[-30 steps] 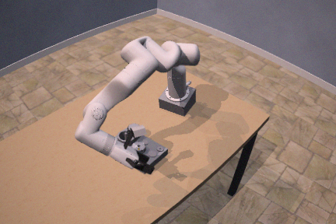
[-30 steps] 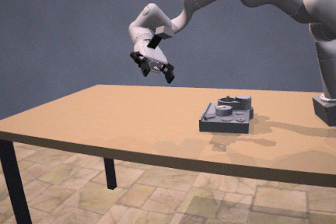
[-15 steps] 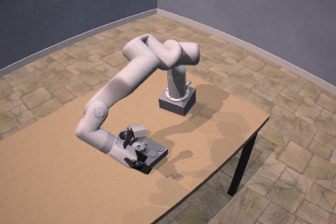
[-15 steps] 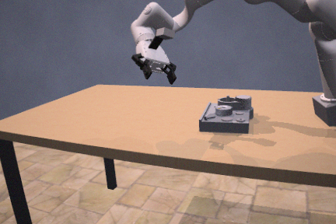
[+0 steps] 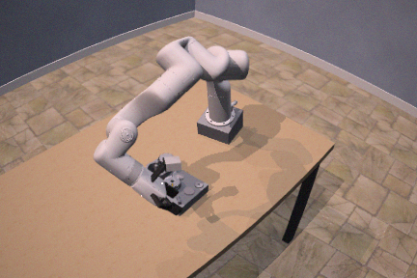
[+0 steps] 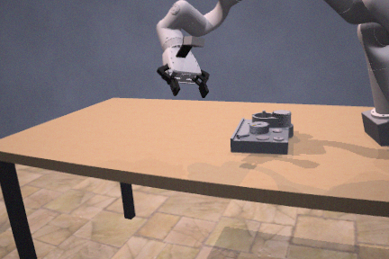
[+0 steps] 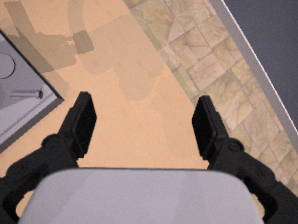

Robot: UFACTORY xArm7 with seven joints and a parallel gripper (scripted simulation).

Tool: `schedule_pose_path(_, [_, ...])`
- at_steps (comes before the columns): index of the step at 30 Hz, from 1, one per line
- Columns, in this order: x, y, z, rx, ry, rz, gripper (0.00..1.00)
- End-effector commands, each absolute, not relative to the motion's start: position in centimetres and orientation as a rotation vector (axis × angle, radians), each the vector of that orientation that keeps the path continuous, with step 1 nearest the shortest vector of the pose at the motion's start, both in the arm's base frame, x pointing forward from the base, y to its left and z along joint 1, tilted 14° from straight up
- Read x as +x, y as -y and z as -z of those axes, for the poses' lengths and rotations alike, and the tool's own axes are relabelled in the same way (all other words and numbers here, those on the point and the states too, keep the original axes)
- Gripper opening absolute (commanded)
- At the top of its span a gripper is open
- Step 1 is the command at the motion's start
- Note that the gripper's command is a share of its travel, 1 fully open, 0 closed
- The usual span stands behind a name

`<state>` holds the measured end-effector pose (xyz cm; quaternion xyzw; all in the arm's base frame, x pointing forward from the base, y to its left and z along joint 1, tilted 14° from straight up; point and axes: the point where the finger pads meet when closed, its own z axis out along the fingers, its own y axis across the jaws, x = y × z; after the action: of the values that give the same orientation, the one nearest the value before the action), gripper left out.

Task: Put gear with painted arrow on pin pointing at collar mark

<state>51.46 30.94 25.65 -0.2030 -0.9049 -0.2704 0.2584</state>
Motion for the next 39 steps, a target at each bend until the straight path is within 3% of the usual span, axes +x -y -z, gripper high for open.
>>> schedule_pose_path(1, [51.4,-29.2,-25.0,-0.656,2.491,0.665,1.00])
schedule_pose_path(39, [50.8,-25.3,-23.3,-0.859,2.557,0.520,1.00])
